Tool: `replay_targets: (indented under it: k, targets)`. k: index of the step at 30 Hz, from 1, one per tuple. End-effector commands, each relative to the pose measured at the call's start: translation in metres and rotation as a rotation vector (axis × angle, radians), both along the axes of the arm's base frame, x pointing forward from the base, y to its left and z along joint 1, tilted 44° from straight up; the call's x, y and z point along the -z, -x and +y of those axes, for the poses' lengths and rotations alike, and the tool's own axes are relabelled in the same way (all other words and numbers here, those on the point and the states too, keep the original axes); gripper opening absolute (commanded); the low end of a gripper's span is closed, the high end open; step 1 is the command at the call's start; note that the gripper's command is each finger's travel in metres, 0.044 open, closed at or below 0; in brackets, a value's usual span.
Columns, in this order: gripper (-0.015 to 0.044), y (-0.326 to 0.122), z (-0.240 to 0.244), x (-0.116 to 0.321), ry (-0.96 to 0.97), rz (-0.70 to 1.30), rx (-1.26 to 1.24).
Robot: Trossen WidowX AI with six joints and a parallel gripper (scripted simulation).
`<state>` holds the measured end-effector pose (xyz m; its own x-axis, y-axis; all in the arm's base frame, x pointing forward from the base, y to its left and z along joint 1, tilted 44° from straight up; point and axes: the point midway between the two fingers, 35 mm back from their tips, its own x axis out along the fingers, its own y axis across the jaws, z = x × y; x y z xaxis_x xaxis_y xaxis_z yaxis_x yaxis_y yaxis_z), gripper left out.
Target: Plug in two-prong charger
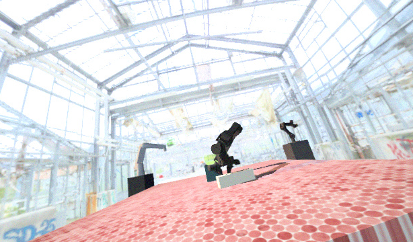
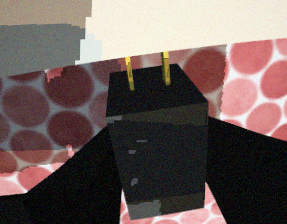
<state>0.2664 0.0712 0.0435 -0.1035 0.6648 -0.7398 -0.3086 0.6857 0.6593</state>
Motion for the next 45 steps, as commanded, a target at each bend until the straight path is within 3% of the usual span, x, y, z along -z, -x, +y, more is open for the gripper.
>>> replay_targets:
  k: [1,45]
  targets:
    - [0.0000,-0.0016,0.0005,-0.0014,-0.005,-0.001,0.004]
    - [0.0000,-0.0089,0.0023,-0.0031,-0.005,-0.001,0.004]
